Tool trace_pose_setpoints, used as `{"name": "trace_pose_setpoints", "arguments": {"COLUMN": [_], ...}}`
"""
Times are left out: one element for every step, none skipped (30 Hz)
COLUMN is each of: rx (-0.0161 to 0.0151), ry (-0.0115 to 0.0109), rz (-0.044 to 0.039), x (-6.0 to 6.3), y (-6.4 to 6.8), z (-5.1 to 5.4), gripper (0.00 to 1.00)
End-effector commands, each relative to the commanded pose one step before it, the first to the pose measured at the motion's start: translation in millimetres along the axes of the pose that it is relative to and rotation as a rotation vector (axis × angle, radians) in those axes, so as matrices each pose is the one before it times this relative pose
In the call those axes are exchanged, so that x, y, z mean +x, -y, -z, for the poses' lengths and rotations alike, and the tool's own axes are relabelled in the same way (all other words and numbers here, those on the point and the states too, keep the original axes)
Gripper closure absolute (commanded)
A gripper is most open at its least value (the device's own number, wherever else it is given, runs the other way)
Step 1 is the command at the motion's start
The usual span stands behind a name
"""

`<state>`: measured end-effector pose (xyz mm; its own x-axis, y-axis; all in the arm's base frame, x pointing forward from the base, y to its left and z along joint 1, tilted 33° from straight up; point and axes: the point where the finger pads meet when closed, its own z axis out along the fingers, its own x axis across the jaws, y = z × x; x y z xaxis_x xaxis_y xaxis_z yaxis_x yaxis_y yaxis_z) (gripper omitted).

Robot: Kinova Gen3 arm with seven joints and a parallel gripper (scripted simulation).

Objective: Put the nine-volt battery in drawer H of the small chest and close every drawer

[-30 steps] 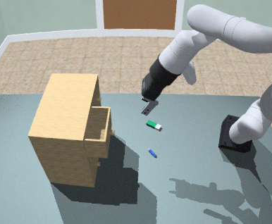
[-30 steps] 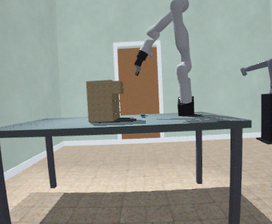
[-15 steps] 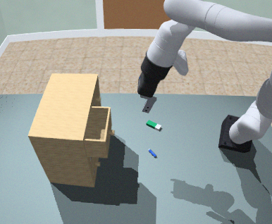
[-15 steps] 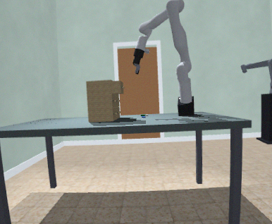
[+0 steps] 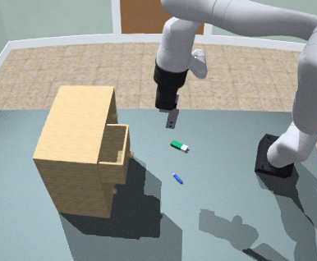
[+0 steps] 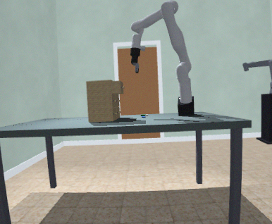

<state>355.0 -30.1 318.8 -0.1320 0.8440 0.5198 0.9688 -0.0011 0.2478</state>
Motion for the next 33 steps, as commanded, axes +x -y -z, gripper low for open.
{"name": "trace_pose_setpoints", "arguments": {"rx": [0.02887, 0.00989, 0.00918, 0.00869, 0.00000, 0.00000, 0.00820, 0.00770, 0.00721, 0.00672, 0.00614, 0.00566, 0.00520, 0.00474, 0.00430, 0.00387, 0.00345, 0.00305, 0.00266, 0.00230, 0.00195, 0.00000, 0.00000, 0.00163, 0.00133, 0.00105, 0.00080, 0.00059, 0.00040, 0.00025, 0.00013, 0.00005, 0.00001], "ry": [-0.00402, 0.00020, -0.00017, -0.00010, 0.00000, 0.00000, -0.00002, 0.00004, 0.00009, 0.00013, -0.00008, -0.00008, -0.00005, -0.00003, -0.00001, 0.00001, 0.00002, 0.00003, 0.00003, 0.00003, 0.00003, 0.00000, 0.00000, 0.00003, 0.00002, 0.00002, 0.00002, 0.00001, 0.00001, 0.00001, 0.00000, 0.00000, 0.00000], "rz": [0.00446, -0.00013, 0.00011, 0.00006, 0.00000, 0.00000, 0.00001, -0.00003, -0.00006, -0.00009, 0.00005, 0.00006, 0.00004, 0.00002, 0.00000, -0.00001, -0.00001, -0.00002, -0.00002, -0.00002, -0.00002, 0.00000, 0.00000, -0.00002, -0.00002, -0.00001, -0.00001, -0.00001, -0.00001, 0.00000, 0.00000, 0.00000, 0.00000], "x": [-1.47, -0.04, 0.03, 0.02, 0.00, 0.00, 0.00, -0.01, -0.02, -0.02, 0.01, 0.01, 0.01, 0.00, 0.00, 0.00, 0.00, 0.00, -0.01, -0.01, 0.00, 0.00, 0.00, 0.00, 0.00, 0.00, 0.00, 0.00, 0.00, 0.00, 0.00, 0.00, 0.00], "y": [-4.38, -0.04, -0.05, -0.04, 0.00, 0.00, -0.03, -0.02, -0.02, -0.01, -0.02, -0.02, -0.01, -0.01, -0.01, 0.00, 0.00, 0.00, 0.00, 0.00, 0.00, 0.00, 0.00, 0.00, 0.00, 0.00, 0.00, 0.00, 0.00, 0.00, 0.00, 0.00, 0.00], "z": [-1.19, 0.47, 0.40, 0.39, 0.00, 0.00, 0.37, 0.36, 0.34, 0.32, 0.27, 0.25, 0.23, 0.21, 0.20, 0.18, 0.16, 0.14, 0.13, 0.11, 0.09, 0.00, 0.00, 0.08, 0.06, 0.05, 0.04, 0.03, 0.02, 0.01, 0.01, 0.00, 0.00], "gripper": [0.00, 0.00, 0.00, 0.00, 0.00, 0.00, 0.00, 0.00, 0.00, 0.00, 0.00, 0.00, 0.00, 0.00, 0.00, 0.00, 0.00, 0.00, 0.00, 0.00, 0.00, 0.00, 0.00, 0.00, 0.00, 0.00, 0.00, 0.00, 0.00, 0.00, 0.00, 0.00, 0.00]}}
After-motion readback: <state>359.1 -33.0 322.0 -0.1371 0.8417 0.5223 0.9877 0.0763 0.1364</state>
